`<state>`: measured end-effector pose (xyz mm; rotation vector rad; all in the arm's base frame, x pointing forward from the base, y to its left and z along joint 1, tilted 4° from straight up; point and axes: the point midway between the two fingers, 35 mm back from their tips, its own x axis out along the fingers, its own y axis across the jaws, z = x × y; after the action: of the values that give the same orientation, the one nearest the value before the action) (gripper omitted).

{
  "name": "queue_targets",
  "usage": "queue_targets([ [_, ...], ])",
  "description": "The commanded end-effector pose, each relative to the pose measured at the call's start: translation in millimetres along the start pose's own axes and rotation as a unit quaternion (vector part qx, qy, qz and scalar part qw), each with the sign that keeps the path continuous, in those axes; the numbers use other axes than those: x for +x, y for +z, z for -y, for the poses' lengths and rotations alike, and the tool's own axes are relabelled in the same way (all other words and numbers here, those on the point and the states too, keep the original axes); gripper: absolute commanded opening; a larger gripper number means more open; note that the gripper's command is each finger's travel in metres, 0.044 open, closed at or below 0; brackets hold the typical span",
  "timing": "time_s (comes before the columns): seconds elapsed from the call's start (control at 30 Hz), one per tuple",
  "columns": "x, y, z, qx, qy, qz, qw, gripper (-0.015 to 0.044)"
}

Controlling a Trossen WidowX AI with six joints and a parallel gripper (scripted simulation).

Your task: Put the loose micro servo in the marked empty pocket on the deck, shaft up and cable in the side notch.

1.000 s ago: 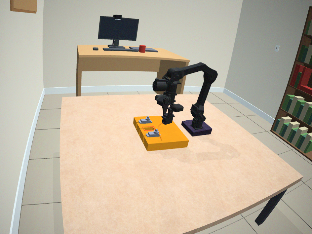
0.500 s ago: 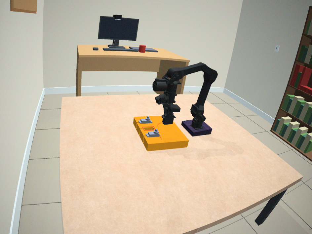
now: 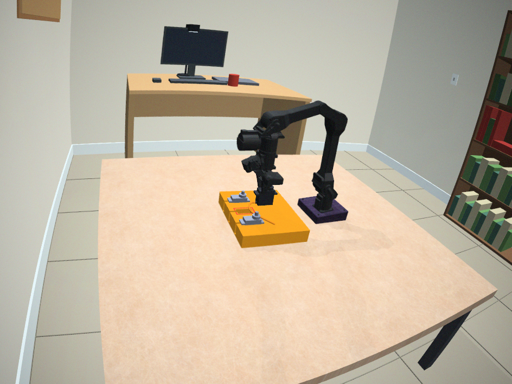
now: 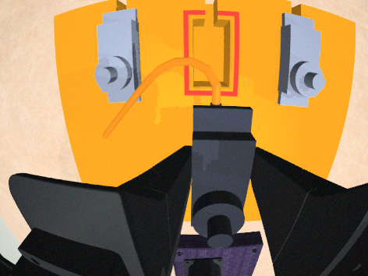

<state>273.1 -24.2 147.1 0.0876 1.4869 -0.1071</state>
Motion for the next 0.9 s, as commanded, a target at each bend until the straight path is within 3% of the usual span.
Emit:
queue_targets([
  [0.0, -4.2, 19.3, -0.7, 0.000, 0.003, 0.009, 1.000, 0.0000],
  [0.4, -5.4, 63.2, -0.7, 0.000, 0.003, 0.011, 1.000, 0.0000],
  [0.87, 5.8, 67.1, -0.8, 0.000, 0.003, 0.011, 1.000, 0.0000],
])
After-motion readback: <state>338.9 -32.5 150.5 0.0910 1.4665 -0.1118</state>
